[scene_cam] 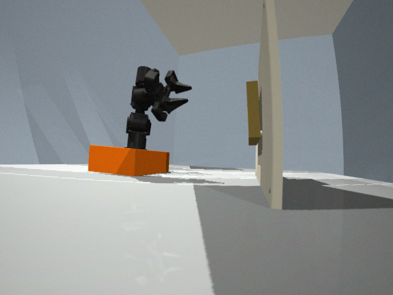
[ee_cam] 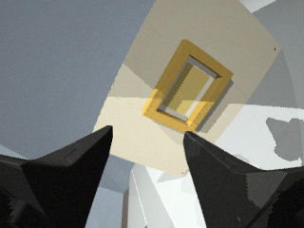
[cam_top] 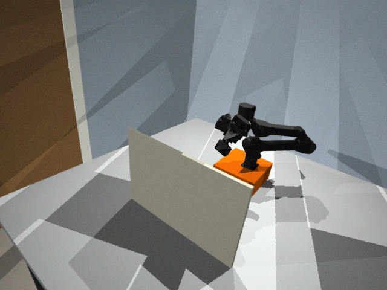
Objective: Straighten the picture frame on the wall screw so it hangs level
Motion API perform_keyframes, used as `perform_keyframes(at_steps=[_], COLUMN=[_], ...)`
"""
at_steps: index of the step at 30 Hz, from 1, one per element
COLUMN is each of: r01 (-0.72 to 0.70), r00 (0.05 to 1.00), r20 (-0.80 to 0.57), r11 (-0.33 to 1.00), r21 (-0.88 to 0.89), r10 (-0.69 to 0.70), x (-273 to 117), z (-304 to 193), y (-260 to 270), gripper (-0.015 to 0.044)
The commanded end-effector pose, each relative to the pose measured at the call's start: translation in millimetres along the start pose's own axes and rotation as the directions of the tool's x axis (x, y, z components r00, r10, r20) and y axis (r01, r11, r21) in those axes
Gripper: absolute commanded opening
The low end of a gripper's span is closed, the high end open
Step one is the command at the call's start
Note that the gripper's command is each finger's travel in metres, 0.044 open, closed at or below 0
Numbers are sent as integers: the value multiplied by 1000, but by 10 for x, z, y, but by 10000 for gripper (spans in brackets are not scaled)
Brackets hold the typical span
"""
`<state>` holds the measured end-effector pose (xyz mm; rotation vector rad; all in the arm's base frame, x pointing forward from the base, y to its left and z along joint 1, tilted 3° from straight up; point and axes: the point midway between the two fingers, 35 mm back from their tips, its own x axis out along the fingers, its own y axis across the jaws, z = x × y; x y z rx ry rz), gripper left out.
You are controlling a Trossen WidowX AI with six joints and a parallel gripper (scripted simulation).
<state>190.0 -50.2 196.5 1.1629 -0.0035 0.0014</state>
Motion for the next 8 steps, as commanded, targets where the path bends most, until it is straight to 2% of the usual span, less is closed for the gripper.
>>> perform_keyframes(at_steps=[1,8], r01=[-17,-20], r00=[1000,1000], r20=[-12,-13], r11=[999,999], r21=[-28,-32], r10=[17,19], x=[-31,-35], z=[-40,-44], y=[-32,-32], gripper=[260,260])
